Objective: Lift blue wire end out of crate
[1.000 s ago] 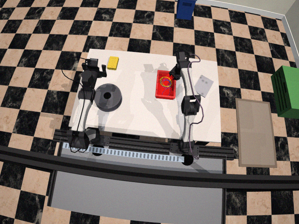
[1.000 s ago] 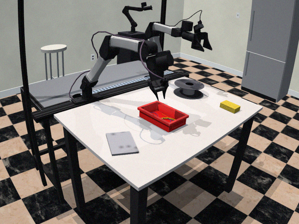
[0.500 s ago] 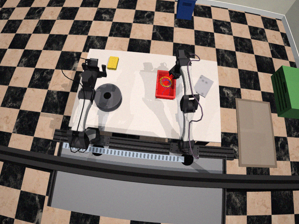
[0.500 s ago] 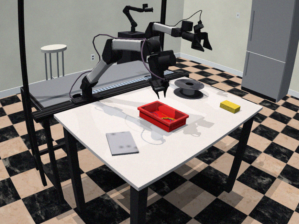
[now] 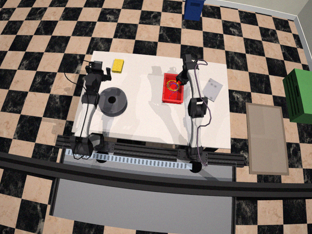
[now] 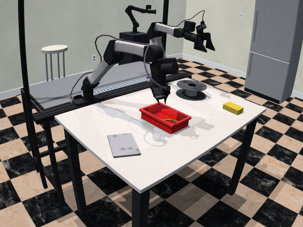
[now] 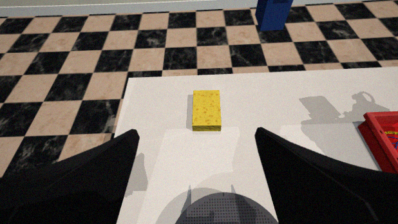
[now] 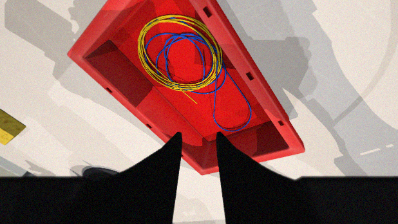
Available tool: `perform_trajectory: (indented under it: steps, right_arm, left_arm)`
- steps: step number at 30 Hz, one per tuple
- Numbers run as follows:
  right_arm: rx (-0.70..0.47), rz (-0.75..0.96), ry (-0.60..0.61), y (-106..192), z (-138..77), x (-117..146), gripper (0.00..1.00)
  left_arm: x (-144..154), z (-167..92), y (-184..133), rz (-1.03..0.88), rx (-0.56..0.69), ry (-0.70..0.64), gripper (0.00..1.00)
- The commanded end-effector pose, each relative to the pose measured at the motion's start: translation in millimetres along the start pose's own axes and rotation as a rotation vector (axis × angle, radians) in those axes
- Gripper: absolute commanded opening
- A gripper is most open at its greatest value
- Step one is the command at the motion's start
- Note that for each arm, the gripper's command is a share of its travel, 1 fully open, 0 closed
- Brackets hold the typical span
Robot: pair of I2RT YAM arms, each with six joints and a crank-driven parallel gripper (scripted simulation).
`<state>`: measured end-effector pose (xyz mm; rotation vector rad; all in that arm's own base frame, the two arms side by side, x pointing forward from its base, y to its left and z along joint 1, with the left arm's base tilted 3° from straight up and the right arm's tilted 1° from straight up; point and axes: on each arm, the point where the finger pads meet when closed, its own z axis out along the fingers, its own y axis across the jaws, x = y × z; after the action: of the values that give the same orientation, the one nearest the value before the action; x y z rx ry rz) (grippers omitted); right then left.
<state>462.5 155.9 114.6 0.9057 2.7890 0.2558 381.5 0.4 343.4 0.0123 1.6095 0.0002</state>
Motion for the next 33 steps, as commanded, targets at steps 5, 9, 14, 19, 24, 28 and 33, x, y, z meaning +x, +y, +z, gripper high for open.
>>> perform_trajectory:
  steps: [5, 9, 14, 19, 24, 28, 33]
  right_arm:
    - [0.002, 0.008, 0.003, -1.8, 27.1, -1.8, 0.3]
    - [0.002, 0.008, 0.003, -5.2, 40.3, 1.1, 0.3]
    - [0.002, 0.008, 0.003, -5.9, 53.1, 2.5, 0.3]
    - [0.002, 0.008, 0.003, -7.7, 64.7, 5.0, 0.3]
    - [0.002, 0.008, 0.003, -10.5, 74.3, 8.4, 0.3]
    - [0.002, 0.008, 0.003, -13.2, 81.8, 10.9, 0.3]
    - [0.002, 0.008, 0.003, -16.1, 86.3, 10.2, 0.3]
  left_arm:
    - [-17.1, 0.3, 0.6, -0.008, -0.01, -0.039, 1.0]
    - [-17.1, 0.3, 0.6, -0.008, -0.01, -0.039, 1.0]
    - [-17.1, 0.3, 0.6, -0.008, -0.01, -0.039, 1.0]
    - [-17.1, 0.3, 0.6, -0.008, -0.01, -0.039, 1.0]
    - [-17.1, 0.3, 0.6, -0.008, -0.01, -0.039, 1.0]
    - [-17.1, 0.3, 0.6, -0.008, -0.01, -0.039, 1.0]
    - [-17.1, 0.3, 0.6, -0.008, -0.01, -0.039, 1.0]
